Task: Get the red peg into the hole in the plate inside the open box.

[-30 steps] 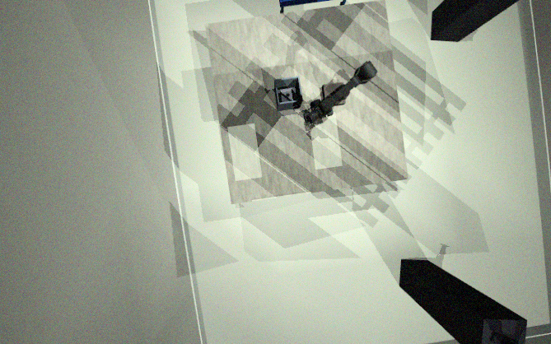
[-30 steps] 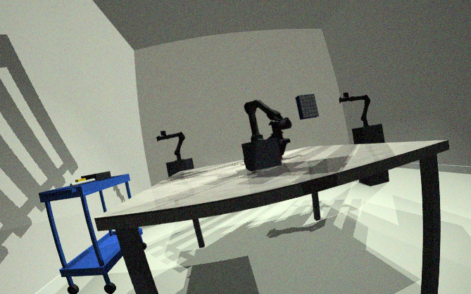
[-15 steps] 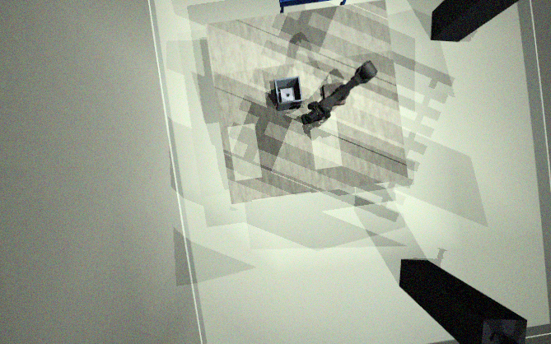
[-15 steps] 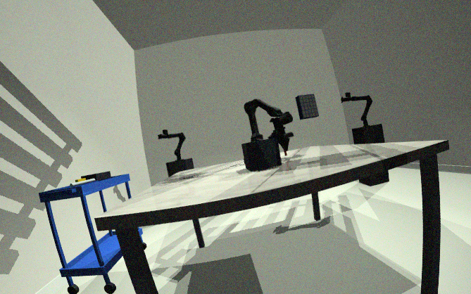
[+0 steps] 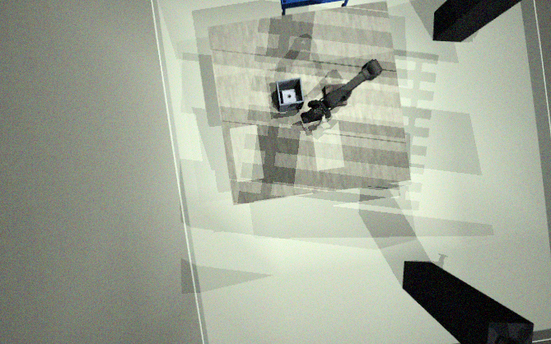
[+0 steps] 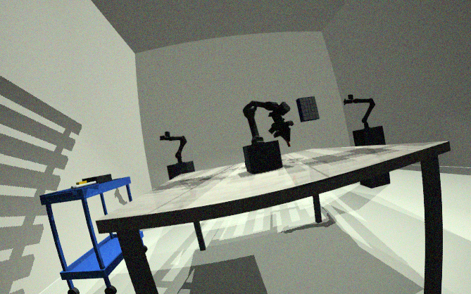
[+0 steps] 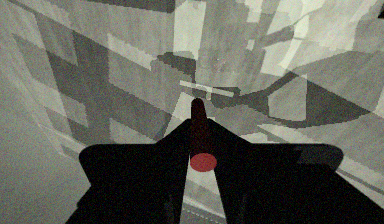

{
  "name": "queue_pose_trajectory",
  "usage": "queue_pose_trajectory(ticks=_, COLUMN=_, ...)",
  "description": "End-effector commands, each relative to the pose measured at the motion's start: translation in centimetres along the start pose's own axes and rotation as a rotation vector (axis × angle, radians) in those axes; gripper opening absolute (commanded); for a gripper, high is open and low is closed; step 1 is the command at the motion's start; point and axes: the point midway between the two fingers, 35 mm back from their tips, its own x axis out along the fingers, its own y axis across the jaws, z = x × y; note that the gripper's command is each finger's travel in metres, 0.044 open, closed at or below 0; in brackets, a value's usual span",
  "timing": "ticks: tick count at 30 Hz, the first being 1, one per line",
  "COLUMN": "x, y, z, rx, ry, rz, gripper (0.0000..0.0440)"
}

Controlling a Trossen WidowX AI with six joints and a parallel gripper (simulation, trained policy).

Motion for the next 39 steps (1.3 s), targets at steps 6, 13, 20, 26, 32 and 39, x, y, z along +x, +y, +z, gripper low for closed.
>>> queue_pose_trajectory(ticks=6, x=-4.2, y=2.6, z=1.7, rx=-0.013, ry=-0.037, rz=0.105, gripper=0.0)
queue_pose_trajectory(ticks=13, x=-6.6, y=4.0, z=4.1, rx=-0.003, ry=-0.095, rz=0.149, gripper=0.0)
queue_pose_trajectory(ticks=20, x=-7.8, y=4.6, z=6.8, rx=0.023, ry=-0.154, rz=0.152, gripper=0.0)
queue_pose_trajectory(ticks=26, x=-8.2, y=4.6, z=9.0, rx=0.048, ry=-0.193, rz=0.13, gripper=0.0)
queue_pose_trajectory(ticks=32, x=-8.2, y=4.7, z=11.0, rx=0.071, ry=-0.216, rz=0.1, gripper=0.0)
queue_pose_trajectory(ticks=39, x=-8.0, y=4.9, z=13.0, rx=0.091, ry=-0.23, rz=0.064, gripper=0.0)
